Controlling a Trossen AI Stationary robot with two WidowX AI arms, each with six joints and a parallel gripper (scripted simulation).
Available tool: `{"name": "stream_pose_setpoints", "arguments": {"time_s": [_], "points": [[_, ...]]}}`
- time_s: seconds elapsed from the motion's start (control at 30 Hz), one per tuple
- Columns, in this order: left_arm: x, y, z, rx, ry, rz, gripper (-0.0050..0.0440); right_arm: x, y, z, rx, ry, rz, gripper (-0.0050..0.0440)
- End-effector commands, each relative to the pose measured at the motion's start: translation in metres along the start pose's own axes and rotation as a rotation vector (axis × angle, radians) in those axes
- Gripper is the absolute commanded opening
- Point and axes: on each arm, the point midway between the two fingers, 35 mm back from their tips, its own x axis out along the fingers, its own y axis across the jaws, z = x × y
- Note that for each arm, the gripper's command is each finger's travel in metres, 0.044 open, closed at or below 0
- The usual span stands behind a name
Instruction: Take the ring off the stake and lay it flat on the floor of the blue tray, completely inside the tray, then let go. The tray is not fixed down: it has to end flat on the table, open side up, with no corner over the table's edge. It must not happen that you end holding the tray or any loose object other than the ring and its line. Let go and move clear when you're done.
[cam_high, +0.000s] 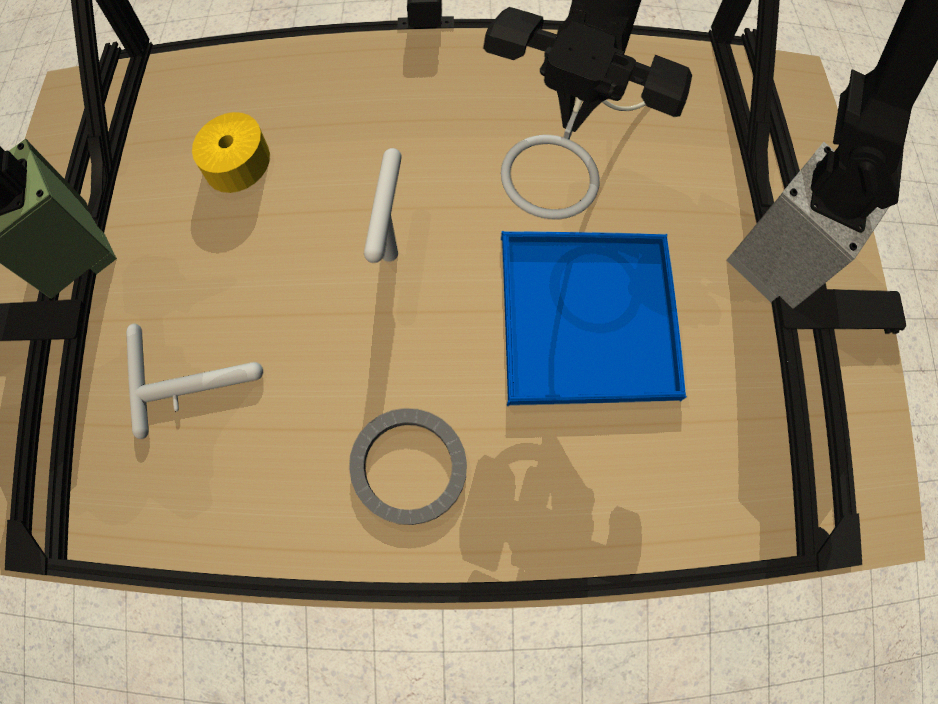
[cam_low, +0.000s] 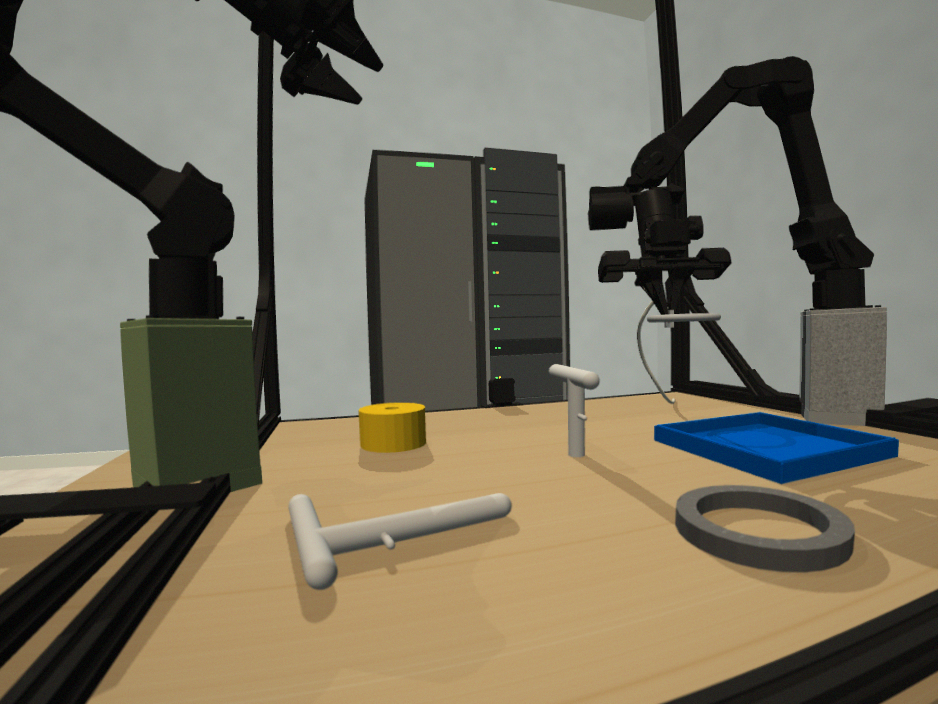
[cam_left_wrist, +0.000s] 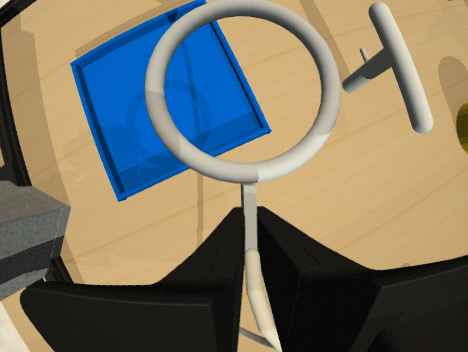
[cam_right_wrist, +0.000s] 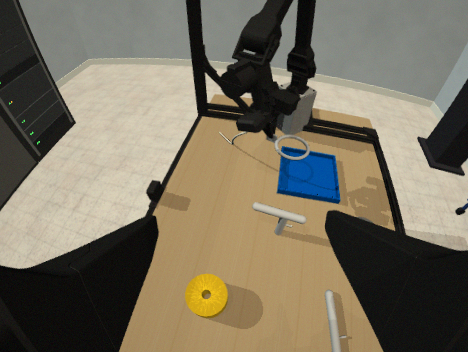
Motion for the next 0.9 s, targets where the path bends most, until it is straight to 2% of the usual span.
{"name": "stream_pose_setpoints", "arguments": {"time_s": [0.0, 0.27, 0.67, 0.87], "points": [[0.007, 0.006, 0.003, -0.013, 0.007, 0.000, 0.0000, 0.000, -0.001, 0.000, 0.002, 0.001, -0.005, 0.0400], [0.034, 0.019, 0.013, -0.013, 0.010, 0.000, 0.0000, 0.000, -0.001, 0.000, 0.002, 0.001, -0.005, 0.0400], [0.082, 0.055, 0.028, -0.013, 0.010, 0.000, 0.0000, 0.000, -0.001, 0.000, 0.002, 0.001, -0.005, 0.0400], [0.095, 0.069, 0.032, -0.013, 0.009, -0.001, 0.0000, 0.000, -0.001, 0.000, 0.002, 0.001, -0.005, 0.0400]]}}
